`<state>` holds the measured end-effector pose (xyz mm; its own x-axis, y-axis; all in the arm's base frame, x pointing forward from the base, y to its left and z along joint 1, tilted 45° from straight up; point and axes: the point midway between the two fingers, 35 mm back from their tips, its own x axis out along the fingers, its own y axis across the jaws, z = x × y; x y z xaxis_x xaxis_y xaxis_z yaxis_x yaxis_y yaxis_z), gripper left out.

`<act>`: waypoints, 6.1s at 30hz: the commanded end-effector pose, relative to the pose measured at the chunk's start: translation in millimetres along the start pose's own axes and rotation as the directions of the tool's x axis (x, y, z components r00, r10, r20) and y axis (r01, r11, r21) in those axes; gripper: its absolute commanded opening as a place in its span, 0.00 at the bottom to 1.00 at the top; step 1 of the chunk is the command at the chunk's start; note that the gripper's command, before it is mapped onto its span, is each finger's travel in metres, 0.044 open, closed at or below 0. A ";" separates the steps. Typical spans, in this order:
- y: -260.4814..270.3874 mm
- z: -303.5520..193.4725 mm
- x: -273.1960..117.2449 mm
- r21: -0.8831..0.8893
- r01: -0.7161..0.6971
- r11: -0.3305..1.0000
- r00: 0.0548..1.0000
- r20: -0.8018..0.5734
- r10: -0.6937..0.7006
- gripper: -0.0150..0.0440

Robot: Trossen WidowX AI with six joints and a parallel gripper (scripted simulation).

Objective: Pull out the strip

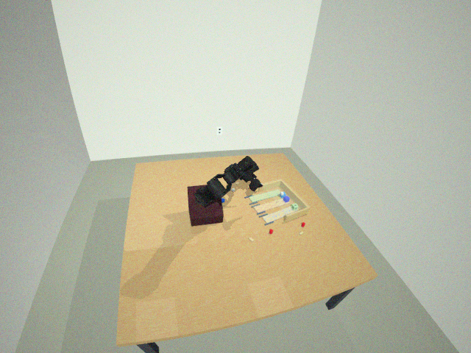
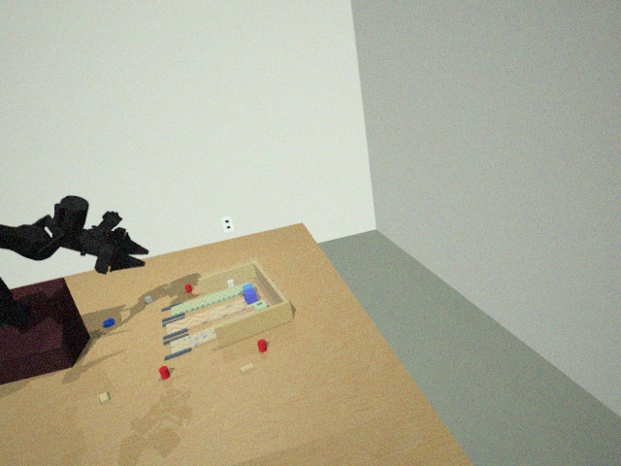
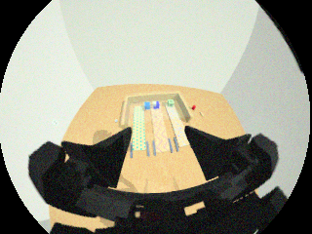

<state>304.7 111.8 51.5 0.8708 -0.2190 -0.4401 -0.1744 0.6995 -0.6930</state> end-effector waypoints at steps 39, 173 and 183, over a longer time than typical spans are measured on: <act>-115.3 -44.4 115.8 -0.102 -0.075 0.992 0.627 -0.778 -0.032 0.25; -135.7 -142.0 121.1 -0.093 -0.098 0.991 0.558 -0.830 -0.023 0.25; -137.0 -150.9 109.0 -0.093 -0.098 0.991 0.557 -0.830 -0.023 0.25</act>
<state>364.3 -105.4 14.8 0.1260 -0.7004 -0.7025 -0.2916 0.6508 -0.7011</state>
